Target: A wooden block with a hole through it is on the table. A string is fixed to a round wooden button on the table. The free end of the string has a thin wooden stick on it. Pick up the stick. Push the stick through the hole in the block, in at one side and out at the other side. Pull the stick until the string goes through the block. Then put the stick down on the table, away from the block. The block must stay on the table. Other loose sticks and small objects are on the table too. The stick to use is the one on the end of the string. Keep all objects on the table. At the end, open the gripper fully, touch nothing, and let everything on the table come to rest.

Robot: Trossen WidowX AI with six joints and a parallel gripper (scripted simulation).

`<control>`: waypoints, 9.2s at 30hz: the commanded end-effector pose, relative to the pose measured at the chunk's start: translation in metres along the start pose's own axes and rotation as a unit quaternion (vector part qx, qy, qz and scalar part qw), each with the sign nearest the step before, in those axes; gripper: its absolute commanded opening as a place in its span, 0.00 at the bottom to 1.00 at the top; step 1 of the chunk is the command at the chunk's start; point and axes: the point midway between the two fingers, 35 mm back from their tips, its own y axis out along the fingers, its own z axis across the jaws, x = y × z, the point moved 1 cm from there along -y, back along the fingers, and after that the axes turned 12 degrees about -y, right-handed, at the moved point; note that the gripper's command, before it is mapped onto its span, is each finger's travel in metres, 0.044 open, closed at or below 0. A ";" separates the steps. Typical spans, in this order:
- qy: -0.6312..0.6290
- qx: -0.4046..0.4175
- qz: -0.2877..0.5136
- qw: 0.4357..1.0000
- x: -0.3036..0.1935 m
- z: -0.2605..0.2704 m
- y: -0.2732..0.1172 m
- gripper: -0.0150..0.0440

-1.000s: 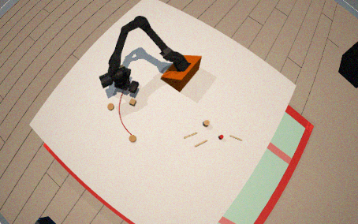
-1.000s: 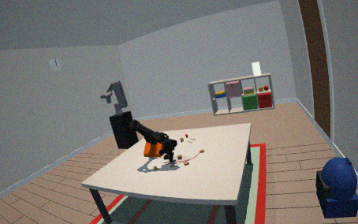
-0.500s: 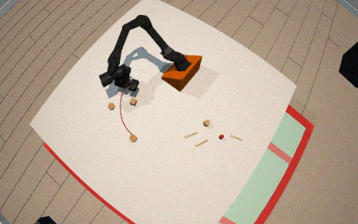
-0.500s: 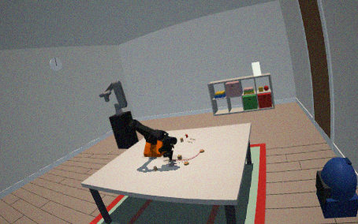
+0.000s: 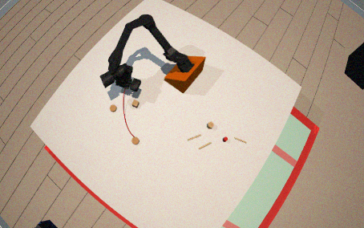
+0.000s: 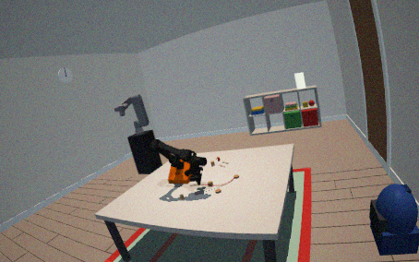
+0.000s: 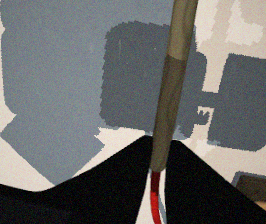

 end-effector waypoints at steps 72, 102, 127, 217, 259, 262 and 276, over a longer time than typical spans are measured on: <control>-0.895 0.003 0.000 0.445 -0.044 0.015 -0.003 0.25; -0.997 0.004 -0.002 -0.080 -0.067 0.019 -0.003 0.25; -0.862 0.002 -0.005 -0.507 -0.086 0.021 -0.003 0.25; -0.728 -0.003 -0.009 -0.686 -0.072 0.092 0.001 0.25; -0.727 -0.002 -0.006 -0.686 -0.044 0.064 0.036 0.25; -0.727 -0.002 -0.006 -0.686 -0.042 0.062 0.039 0.25; -0.727 -0.002 -0.006 -0.687 -0.042 0.051 0.041 0.25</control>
